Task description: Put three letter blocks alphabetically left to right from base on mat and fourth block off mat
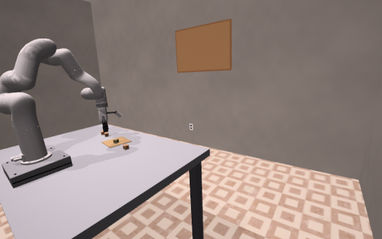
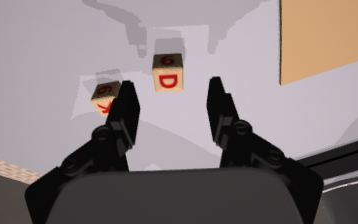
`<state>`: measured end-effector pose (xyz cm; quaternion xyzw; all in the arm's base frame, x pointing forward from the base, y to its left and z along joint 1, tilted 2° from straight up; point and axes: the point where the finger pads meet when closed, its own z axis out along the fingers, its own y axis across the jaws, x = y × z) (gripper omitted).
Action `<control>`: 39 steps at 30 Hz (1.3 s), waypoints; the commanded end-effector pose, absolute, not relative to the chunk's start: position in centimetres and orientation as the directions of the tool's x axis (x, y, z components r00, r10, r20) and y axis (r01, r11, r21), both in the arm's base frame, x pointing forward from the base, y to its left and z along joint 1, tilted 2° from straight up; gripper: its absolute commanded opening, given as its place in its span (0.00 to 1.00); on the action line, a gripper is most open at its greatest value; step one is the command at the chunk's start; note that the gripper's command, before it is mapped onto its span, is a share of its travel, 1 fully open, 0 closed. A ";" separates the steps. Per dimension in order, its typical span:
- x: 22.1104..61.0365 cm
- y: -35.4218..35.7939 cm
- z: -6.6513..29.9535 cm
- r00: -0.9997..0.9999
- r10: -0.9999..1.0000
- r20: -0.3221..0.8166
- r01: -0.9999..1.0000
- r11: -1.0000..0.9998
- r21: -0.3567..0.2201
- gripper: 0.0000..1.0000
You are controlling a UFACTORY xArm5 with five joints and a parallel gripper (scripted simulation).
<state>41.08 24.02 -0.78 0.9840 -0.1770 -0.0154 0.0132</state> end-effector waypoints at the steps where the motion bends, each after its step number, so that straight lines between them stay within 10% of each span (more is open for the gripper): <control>1: 41.2 24.1 -0.7 0.937 -0.349 -0.023 -0.348 -0.937 0.028 0.63; 39: 41.2 24.1 -1.4 0.937 -0.349 -0.023 -0.348 -0.937 0.028 0.63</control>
